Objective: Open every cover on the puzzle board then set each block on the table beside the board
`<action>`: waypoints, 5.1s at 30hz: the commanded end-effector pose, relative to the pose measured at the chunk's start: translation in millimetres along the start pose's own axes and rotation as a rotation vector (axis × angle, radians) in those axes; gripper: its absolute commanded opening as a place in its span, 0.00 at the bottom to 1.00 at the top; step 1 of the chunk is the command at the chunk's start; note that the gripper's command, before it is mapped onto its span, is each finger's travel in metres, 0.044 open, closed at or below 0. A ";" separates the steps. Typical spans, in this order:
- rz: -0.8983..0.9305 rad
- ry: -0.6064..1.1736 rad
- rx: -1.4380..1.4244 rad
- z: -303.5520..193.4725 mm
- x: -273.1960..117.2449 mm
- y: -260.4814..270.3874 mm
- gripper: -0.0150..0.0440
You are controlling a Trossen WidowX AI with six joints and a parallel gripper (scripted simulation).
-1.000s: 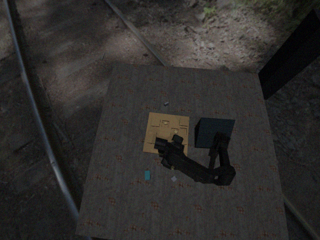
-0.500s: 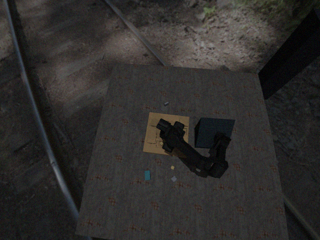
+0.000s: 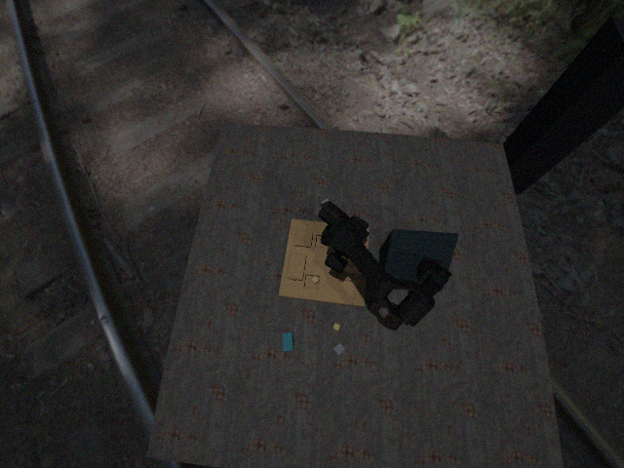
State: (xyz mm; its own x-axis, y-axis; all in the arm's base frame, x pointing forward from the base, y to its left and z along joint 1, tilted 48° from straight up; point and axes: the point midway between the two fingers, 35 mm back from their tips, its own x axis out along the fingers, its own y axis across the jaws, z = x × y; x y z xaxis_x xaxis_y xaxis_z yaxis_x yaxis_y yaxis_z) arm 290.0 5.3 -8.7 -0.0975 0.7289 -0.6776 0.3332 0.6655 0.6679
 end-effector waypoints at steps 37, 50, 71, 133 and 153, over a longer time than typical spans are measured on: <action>0.004 0.009 -0.004 -1.6 65.5 -5.3 0.25; 0.004 0.008 -0.005 11.7 68.0 1.9 0.25; 0.005 0.007 -0.378 15.5 62.9 3.1 0.25; 0.003 0.008 -0.081 6.7 38.8 -2.4 0.50; 0.003 0.008 -0.081 6.8 38.8 -2.3 0.50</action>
State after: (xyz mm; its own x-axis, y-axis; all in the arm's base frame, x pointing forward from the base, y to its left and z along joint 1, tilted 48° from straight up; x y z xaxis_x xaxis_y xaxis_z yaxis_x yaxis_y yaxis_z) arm 291.6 30.5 -37.9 -0.1047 0.7297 -0.6757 0.2511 0.6768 0.6920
